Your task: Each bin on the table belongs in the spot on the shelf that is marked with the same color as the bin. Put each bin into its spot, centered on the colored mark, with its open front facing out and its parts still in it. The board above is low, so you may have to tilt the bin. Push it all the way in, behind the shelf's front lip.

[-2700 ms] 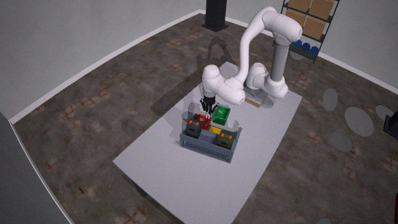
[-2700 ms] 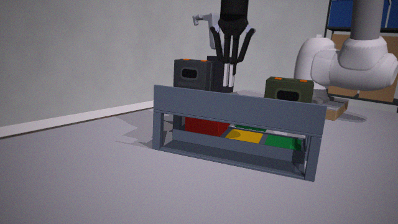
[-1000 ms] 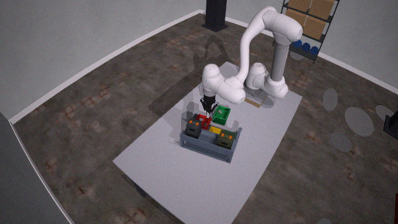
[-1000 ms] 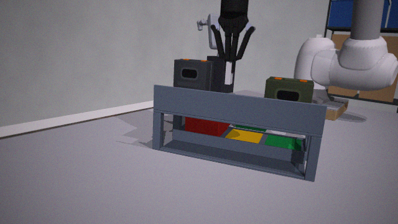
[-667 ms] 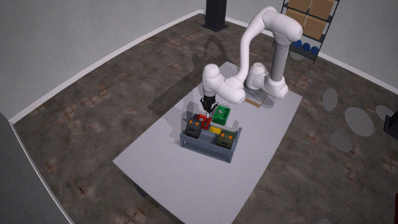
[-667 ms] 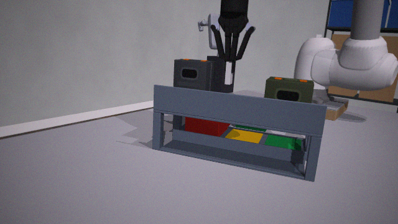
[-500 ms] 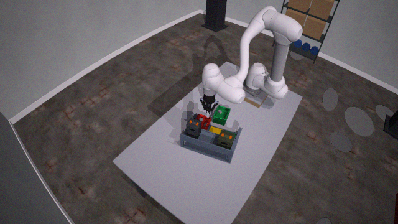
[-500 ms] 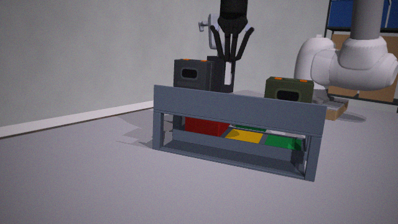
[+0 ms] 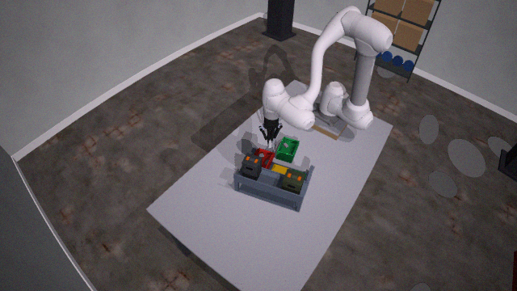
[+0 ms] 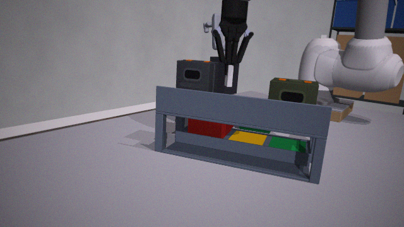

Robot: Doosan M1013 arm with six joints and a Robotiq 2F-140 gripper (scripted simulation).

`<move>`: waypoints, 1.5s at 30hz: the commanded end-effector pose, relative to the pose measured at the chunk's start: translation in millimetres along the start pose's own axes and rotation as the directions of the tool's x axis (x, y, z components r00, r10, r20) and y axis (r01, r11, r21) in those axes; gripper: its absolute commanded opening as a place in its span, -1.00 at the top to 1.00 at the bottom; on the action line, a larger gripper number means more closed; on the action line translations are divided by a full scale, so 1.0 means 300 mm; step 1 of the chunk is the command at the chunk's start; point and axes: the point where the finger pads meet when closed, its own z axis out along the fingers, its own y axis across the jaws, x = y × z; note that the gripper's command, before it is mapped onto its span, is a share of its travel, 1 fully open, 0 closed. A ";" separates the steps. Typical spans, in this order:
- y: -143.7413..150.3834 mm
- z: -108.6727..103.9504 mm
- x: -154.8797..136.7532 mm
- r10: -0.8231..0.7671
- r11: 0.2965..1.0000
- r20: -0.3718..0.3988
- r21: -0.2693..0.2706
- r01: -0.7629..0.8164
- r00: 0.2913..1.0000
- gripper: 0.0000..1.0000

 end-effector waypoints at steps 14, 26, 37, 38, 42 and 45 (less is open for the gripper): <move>0.035 0.043 0.157 -0.562 0.827 0.020 0.018 0.562 0.827 0.80; 0.064 0.071 0.249 -0.820 0.572 0.011 0.034 0.820 0.572 0.80; 0.067 0.073 0.255 -0.833 0.553 0.010 0.035 0.833 0.553 0.80; 0.067 0.073 0.255 -0.833 0.553 0.010 0.035 0.833 0.553 0.80; 0.067 0.073 0.255 -0.833 0.553 0.010 0.035 0.833 0.553 0.80; 0.067 0.073 0.255 -0.833 0.553 0.010 0.035 0.833 0.553 0.80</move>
